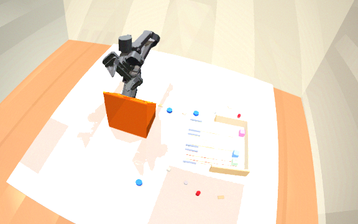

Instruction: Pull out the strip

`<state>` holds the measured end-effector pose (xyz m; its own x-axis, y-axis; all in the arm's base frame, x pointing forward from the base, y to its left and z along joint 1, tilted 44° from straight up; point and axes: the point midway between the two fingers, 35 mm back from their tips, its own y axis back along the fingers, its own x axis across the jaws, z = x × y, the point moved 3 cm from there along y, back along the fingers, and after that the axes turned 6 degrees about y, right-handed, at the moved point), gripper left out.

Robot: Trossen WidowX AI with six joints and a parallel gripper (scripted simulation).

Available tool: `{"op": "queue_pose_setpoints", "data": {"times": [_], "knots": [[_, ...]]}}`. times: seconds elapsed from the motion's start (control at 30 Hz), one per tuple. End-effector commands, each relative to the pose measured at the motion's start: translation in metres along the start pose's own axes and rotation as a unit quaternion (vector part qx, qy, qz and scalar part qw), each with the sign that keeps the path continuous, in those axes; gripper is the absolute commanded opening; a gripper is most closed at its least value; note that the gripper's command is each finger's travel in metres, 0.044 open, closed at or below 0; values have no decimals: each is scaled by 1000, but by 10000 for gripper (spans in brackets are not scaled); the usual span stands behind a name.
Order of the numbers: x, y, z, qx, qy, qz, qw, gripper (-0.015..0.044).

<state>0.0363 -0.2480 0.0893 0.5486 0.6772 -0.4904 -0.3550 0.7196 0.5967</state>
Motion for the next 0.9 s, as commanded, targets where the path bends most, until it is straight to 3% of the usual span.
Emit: {"op": "queue_pose_setpoints", "data": {"times": [0.0, 0.33, 0.63, 0.87], "knots": [[1, -1, 2, -3, -2, 4, 1000, 400], [106, -29, 91, -114, -124, 274, 947, 400], [235, 1, 137, -48, -198, 549, 811, 400], [257, 12, 139, -21, -203, 588, 783, 400]]}}
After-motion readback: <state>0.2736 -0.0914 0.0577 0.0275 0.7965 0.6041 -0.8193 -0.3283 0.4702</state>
